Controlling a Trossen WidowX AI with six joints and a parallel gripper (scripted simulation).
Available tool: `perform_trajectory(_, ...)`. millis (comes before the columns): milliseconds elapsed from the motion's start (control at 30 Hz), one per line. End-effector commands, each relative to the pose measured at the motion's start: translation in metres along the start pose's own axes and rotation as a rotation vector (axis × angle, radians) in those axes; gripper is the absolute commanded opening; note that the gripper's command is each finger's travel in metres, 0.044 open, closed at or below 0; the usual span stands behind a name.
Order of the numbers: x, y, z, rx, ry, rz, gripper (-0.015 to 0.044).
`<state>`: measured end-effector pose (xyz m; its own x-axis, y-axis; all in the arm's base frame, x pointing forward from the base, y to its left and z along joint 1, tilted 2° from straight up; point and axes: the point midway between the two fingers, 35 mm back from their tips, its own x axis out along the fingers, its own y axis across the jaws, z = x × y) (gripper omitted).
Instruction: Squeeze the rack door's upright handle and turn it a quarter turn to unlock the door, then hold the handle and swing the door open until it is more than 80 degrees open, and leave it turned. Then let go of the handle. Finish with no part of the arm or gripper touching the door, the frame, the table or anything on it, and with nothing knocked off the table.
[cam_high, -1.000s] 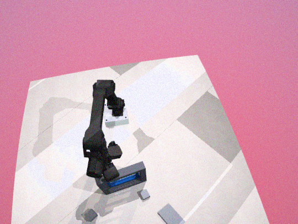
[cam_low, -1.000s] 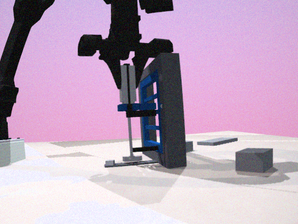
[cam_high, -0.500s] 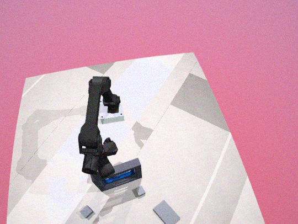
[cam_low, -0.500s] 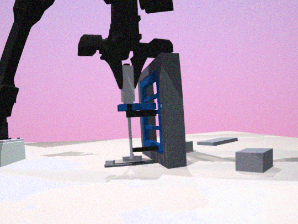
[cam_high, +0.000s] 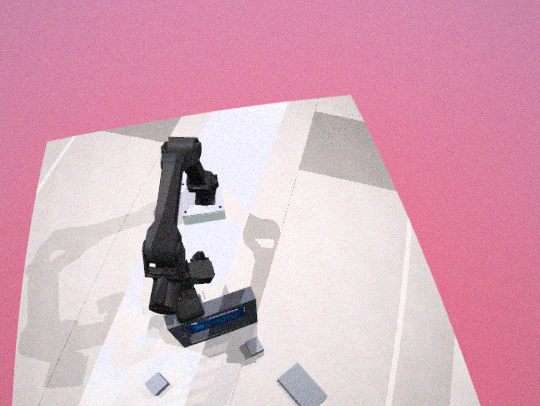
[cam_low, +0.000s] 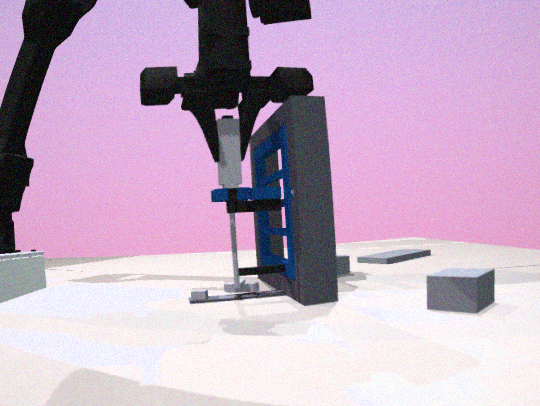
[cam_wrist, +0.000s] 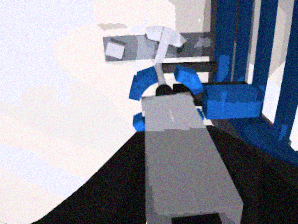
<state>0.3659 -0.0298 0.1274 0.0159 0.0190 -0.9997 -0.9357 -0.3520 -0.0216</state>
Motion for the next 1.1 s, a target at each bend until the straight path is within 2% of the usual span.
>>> perform_trajectory(0,0.001,0.006,0.003,0.081,-0.007,0.01,0.0014)
perform_trajectory(1067,0.0,0.053,0.04,0.711,-0.005,0.015,0.0014)
